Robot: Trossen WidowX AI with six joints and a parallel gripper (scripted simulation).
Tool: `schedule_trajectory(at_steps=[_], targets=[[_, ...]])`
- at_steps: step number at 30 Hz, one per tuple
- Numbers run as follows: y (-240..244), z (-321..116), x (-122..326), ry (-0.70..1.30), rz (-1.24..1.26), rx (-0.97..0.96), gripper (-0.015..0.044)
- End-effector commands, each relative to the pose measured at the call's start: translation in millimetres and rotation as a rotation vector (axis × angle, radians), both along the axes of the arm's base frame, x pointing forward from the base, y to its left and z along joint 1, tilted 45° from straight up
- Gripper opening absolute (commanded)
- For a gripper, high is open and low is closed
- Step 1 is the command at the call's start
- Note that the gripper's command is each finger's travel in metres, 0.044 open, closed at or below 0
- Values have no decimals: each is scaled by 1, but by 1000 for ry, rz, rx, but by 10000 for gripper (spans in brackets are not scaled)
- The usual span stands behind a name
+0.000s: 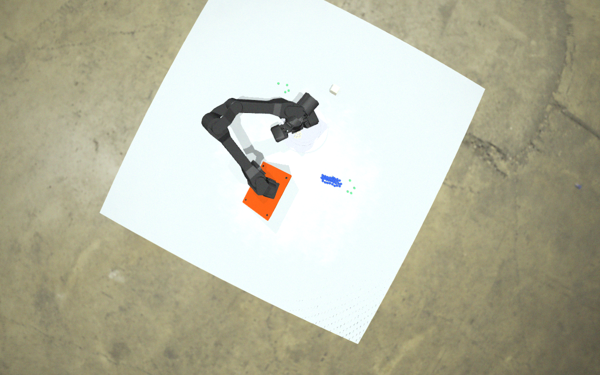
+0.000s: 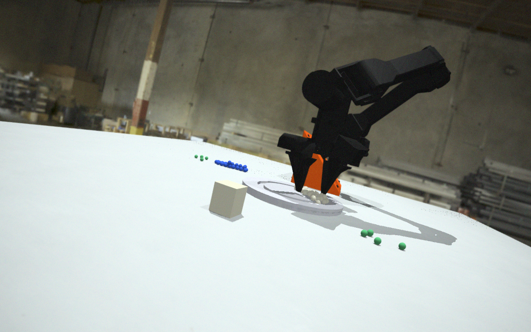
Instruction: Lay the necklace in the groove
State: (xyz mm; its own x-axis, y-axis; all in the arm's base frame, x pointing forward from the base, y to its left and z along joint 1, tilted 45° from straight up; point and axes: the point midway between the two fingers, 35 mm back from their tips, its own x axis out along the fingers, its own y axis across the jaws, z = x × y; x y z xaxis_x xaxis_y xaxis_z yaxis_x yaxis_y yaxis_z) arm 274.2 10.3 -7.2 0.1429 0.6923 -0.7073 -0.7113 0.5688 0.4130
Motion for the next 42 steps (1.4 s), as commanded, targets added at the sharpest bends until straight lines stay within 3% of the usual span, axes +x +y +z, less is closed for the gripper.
schedule_trajectory(at_steps=[1, 6, 19, 42], targets=[[0, 0, 0, -1, 0, 0, 222], [0, 0, 0, -1, 0, 0, 91], [0, 0, 0, -1, 0, 0, 5], [-11, 0, 6, 0, -3, 5, 0]])
